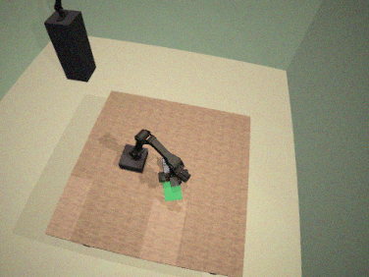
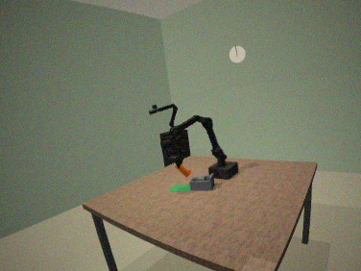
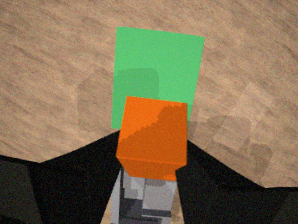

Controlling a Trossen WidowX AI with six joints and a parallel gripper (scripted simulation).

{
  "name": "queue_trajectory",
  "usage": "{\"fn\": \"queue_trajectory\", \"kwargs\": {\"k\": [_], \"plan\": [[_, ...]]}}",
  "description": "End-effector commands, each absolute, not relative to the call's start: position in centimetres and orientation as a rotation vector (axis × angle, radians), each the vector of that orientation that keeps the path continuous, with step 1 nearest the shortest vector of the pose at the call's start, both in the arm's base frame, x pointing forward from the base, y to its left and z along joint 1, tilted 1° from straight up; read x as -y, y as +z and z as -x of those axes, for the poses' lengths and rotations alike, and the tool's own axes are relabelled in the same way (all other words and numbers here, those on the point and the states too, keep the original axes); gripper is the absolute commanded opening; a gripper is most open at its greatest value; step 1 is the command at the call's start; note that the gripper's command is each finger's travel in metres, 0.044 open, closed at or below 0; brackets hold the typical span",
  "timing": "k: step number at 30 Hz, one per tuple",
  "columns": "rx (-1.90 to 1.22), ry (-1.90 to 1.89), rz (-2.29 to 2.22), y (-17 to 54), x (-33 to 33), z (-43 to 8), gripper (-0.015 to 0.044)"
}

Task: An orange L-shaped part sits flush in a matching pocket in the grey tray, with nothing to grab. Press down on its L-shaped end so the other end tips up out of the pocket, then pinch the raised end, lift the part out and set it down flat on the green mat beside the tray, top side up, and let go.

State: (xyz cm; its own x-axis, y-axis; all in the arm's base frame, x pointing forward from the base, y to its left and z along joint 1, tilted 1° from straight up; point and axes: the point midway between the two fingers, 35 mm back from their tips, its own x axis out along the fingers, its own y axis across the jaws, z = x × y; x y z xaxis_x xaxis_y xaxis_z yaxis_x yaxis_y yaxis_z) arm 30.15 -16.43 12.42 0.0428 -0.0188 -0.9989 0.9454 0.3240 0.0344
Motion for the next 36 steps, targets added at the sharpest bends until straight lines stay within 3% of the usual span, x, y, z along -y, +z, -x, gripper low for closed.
{"fn": "queue_trajectory", "kwargs": {"k": [1,36], "plan": [[-1.302,-0.941,-0.964,12.5,17.8,-30.6,0.0000],[-1.301,-0.941,-0.963,8.2,19.2,-31.1,0.0000]]}}
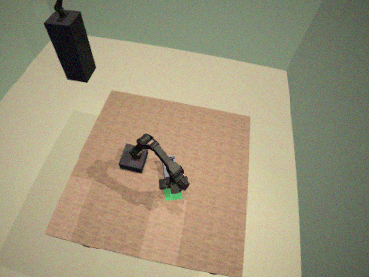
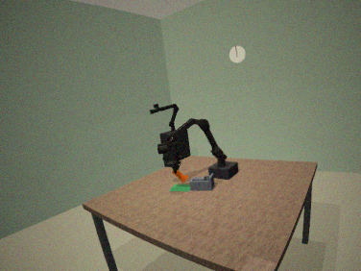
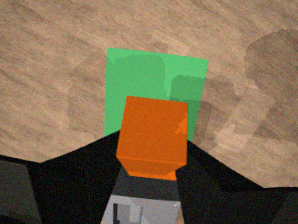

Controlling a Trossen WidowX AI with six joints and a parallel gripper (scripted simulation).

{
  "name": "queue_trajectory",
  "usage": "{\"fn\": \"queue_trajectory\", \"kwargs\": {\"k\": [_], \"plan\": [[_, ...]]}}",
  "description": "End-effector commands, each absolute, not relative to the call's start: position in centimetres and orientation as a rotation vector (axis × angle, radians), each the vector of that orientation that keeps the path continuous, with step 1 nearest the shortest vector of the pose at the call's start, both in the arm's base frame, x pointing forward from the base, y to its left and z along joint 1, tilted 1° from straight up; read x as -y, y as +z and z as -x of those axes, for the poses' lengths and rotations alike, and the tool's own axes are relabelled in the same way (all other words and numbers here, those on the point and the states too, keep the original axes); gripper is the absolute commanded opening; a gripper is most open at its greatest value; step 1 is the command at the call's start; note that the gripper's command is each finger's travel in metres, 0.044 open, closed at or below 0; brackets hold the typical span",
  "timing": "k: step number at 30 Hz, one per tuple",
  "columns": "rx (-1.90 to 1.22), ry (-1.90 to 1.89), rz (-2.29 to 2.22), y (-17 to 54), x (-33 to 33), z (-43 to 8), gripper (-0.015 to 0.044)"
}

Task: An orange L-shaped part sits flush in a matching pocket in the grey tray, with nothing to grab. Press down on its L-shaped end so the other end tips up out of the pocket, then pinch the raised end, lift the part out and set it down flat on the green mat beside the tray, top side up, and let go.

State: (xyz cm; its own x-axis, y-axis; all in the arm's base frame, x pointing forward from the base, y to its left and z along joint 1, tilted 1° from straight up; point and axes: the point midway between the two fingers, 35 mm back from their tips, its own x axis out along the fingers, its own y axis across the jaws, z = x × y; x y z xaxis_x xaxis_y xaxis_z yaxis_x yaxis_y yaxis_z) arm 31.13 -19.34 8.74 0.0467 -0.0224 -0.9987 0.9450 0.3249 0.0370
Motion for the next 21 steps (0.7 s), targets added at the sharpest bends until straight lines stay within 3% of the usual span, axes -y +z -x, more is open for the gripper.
{"fn": "queue_trajectory", "kwargs": {"k": [1,21], "plan": [[-1.301,-0.941,-0.963,8.1,19.2,-31.1,0.0000],[-1.301,-0.941,-0.963,4.9,19.3,-31.2,0.0000]]}}
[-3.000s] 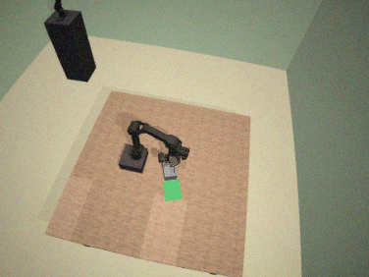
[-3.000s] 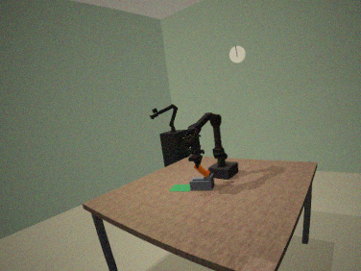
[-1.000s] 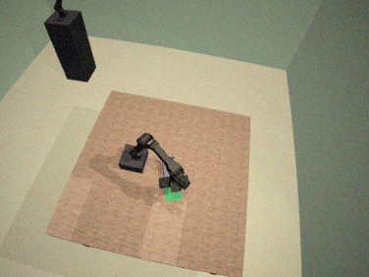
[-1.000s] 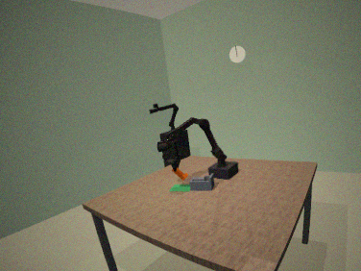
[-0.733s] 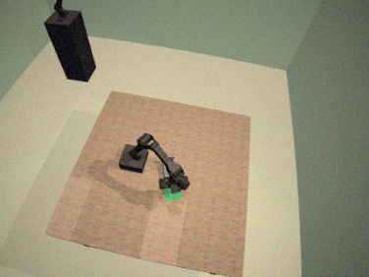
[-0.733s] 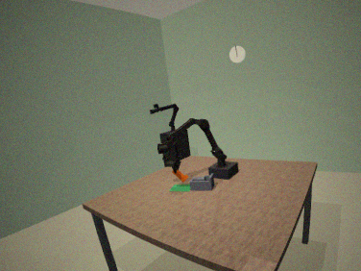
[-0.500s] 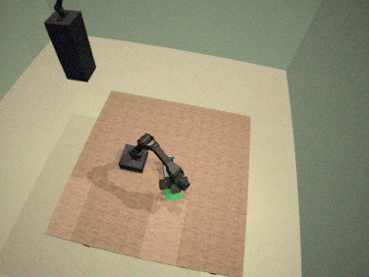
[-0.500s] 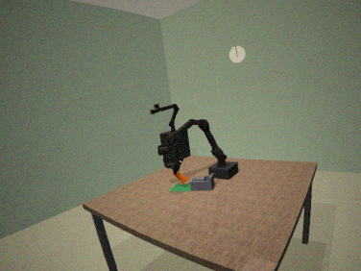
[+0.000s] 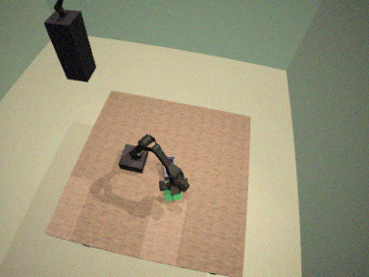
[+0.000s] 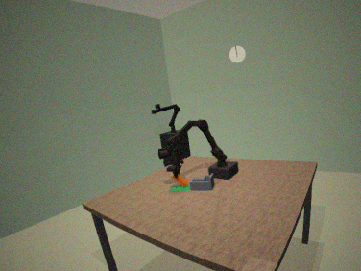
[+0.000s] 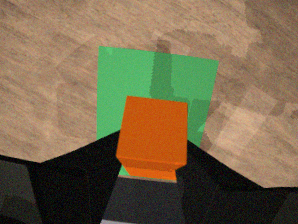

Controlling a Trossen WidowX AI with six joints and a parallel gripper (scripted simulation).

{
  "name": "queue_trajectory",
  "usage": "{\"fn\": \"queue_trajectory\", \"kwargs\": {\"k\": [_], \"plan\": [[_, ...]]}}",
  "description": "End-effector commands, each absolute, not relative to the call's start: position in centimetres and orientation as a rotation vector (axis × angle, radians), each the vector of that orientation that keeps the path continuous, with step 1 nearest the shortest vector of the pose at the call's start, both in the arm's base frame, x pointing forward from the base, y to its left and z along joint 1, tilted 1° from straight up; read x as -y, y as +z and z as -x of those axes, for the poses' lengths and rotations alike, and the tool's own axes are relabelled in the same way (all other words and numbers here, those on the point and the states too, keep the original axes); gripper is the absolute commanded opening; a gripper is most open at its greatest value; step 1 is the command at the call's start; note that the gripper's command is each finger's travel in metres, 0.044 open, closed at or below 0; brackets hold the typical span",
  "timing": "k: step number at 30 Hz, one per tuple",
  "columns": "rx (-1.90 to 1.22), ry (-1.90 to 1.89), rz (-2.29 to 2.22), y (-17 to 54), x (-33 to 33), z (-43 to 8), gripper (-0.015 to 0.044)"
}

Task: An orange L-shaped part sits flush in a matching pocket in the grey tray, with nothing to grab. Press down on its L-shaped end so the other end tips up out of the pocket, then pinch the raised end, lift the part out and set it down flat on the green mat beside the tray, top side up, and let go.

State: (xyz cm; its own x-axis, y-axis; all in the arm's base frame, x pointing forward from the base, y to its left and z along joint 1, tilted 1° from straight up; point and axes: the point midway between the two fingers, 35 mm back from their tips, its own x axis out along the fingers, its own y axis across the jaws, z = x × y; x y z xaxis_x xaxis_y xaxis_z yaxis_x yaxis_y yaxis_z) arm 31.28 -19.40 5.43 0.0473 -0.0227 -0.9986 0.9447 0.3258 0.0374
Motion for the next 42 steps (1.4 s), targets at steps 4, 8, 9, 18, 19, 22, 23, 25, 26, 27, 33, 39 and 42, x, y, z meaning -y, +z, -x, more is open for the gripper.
{"fn": "queue_trajectory", "kwargs": {"k": [4,8,9,18,19,22,23,25,26,27,33,39,42], "plan": [[-1.301,-0.941,-0.963,4.4,19.3,-31.2,0.0000],[-1.301,-0.941,-0.963,4.4,19.3,-31.2,0.0000],[-1.301,-0.941,-0.963,4.4,19.3,-31.2,0.0000],[-1.300,-0.948,-0.962,4.4,19.3,-31.2,0.0052],[-1.300,-0.948,-0.962,4.4,19.3,-31.2,0.0079],[-1.300,-0.948,-0.962,4.4,19.3,-31.2,0.0157],[-1.300,-0.948,-0.962,4.4,19.3,-31.2,0.0184],[-1.300,-0.948,-0.962,4.4,19.3,-31.2,0.0236],[-1.300,-0.947,-0.962,4.7,19.4,-31.2,0.0263],[-1.300,-0.947,-0.962,5.2,19.4,-31.3,0.0289],[-1.301,-0.942,-0.963,11.9,19.3,-31.0,0.0400],[-1.282,-0.945,-0.961,12.6,19.4,-31.1,0.0400],[-1.282,-0.945,-0.961,12.6,19.4,-31.1,0.0400]]}}
